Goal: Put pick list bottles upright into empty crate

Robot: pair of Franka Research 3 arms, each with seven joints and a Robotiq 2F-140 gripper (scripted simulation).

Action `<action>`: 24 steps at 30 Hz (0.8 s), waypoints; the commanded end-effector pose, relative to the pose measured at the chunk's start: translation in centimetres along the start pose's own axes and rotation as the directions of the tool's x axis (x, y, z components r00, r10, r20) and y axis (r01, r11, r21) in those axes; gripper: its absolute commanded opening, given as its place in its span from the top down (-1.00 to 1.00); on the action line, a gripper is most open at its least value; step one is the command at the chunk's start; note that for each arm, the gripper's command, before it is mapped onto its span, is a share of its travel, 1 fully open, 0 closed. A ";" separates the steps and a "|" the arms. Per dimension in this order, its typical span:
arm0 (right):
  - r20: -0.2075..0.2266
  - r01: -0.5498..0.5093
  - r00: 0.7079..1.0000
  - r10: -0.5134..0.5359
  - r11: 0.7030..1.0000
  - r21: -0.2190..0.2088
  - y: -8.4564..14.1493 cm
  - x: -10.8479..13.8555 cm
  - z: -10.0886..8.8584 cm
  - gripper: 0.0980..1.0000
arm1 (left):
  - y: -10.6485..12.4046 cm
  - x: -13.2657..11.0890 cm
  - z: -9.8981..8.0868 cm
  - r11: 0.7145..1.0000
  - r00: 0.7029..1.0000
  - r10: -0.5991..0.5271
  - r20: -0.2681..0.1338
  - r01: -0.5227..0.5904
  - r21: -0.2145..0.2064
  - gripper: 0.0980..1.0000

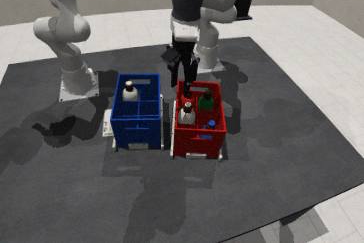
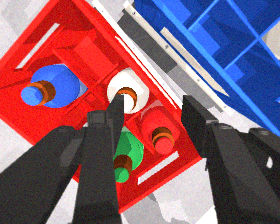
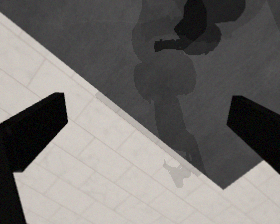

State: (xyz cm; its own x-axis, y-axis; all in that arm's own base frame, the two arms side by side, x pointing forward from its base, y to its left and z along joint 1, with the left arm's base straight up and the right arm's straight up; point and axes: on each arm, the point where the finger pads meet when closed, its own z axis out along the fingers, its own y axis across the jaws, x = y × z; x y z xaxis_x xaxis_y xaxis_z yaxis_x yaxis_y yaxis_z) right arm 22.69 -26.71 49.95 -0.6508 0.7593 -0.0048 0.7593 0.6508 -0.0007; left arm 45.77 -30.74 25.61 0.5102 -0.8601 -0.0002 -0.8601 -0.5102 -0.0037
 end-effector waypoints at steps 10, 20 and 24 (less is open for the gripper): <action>-0.004 -0.004 1.000 0.004 1.000 0.000 0.0 0.1 0.0 -1.00 | -4.0 -1.3 0.1 0.998 0.998 0.058 0.000 -0.058 -0.004 0.24; -0.004 -0.004 1.000 0.004 1.000 0.000 0.0 0.1 0.0 -1.00 | -4.0 -1.3 0.1 0.998 0.998 0.058 0.000 -0.058 -0.004 0.24; -0.004 -0.004 1.000 0.004 1.000 0.000 0.0 0.1 0.0 -1.00 | -4.0 -1.3 0.6 0.998 0.998 0.058 0.000 -0.058 -0.004 0.24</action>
State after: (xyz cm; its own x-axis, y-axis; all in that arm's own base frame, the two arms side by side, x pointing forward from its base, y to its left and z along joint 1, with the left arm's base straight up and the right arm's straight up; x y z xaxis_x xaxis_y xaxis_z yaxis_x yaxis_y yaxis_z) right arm 22.69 -26.71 49.95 -0.6508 0.7593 -0.0048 0.7593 0.6508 -0.0007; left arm 48.57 -27.58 25.44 0.4730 -0.8811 0.0008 -0.8810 -0.4730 -0.0033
